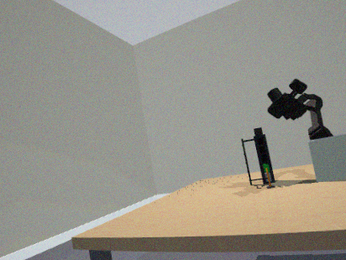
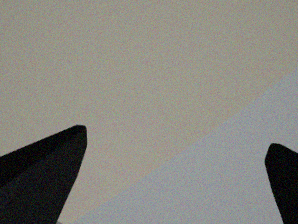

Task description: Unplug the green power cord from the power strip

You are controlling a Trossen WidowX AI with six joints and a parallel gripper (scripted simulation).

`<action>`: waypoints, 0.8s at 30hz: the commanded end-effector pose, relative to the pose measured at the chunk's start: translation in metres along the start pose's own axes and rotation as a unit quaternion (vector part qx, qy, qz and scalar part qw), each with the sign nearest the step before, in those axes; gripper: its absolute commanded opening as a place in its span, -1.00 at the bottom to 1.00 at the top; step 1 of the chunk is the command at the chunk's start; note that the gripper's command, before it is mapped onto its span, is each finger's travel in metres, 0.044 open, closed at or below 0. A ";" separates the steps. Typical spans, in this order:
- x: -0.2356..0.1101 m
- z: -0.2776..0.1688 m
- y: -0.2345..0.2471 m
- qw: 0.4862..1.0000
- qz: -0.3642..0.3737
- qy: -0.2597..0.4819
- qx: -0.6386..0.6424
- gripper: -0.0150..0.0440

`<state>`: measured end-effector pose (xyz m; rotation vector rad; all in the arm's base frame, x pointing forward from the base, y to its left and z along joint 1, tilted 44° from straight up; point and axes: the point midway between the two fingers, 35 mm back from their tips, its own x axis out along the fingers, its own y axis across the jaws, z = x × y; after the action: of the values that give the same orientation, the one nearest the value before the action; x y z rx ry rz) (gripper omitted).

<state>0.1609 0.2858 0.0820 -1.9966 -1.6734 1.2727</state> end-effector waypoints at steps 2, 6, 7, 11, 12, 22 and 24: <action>0.001 -0.001 0.011 0.999 0.025 -0.003 0.039 0.69; -0.004 0.002 0.075 0.951 0.175 -0.004 0.256 0.33; -0.008 0.004 0.091 0.927 0.214 0.000 0.308 0.24; -0.035 0.021 0.147 0.795 0.366 0.032 0.484 0.05; -0.044 0.027 0.159 0.752 0.404 0.045 0.520 0.05; -0.153 0.071 0.222 0.327 0.673 0.205 0.631 0.05; -0.175 0.074 0.226 0.258 0.707 0.239 0.613 0.05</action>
<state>0.2609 0.1078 -0.0419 -1.7242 1.0634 1.4806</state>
